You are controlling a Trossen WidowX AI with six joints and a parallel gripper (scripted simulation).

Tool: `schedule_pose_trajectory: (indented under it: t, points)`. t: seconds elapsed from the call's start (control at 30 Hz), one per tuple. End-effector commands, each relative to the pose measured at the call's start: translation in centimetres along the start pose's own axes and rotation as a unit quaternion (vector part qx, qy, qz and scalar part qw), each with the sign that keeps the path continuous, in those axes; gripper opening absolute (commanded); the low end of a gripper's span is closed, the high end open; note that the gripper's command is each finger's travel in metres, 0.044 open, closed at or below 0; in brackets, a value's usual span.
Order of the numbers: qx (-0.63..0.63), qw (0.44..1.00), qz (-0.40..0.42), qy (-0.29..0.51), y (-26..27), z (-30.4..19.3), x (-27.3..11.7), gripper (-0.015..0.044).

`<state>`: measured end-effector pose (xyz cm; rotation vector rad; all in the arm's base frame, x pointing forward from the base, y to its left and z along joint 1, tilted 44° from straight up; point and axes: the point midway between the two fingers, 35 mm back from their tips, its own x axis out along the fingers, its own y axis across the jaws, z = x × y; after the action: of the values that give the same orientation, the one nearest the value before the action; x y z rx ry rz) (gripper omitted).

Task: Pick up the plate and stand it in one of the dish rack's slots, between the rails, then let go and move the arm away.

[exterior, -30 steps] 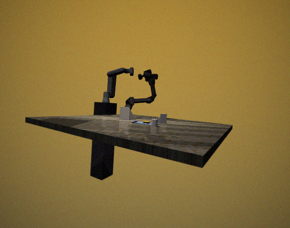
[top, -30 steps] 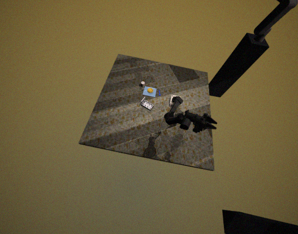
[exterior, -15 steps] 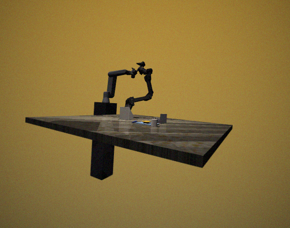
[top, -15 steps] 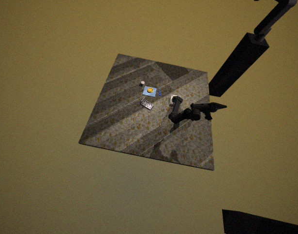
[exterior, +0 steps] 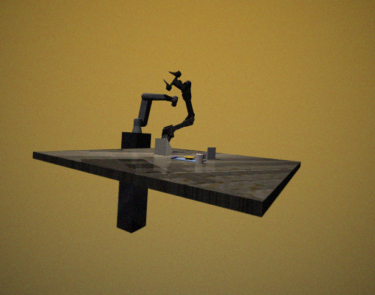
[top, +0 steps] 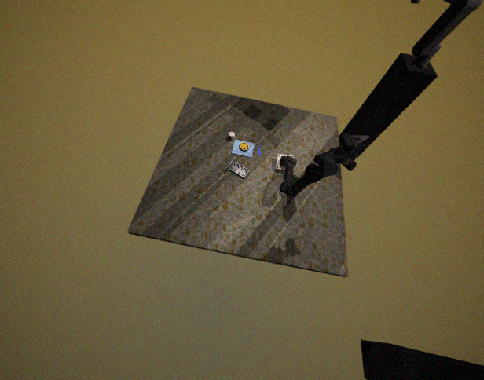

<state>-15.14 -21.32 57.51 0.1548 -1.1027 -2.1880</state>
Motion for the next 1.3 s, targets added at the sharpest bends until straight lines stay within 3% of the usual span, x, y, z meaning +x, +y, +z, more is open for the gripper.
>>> schedule_pose_trajectory:
  t: [0.0,0.57,1.03,1.27]
  points:
    - [-0.052,0.997,0.007,0.060,0.4,-4.0,1.2,0.0400]
    - [-0.229,0.932,0.066,0.271,1.6,-19.3,1.5,0.0400]
    - [-0.322,0.853,0.138,0.386,2.1,-28.4,-2.2,0.0400]
    - [-0.380,0.788,0.175,0.452,1.4,-33.9,-4.9,0.0400]
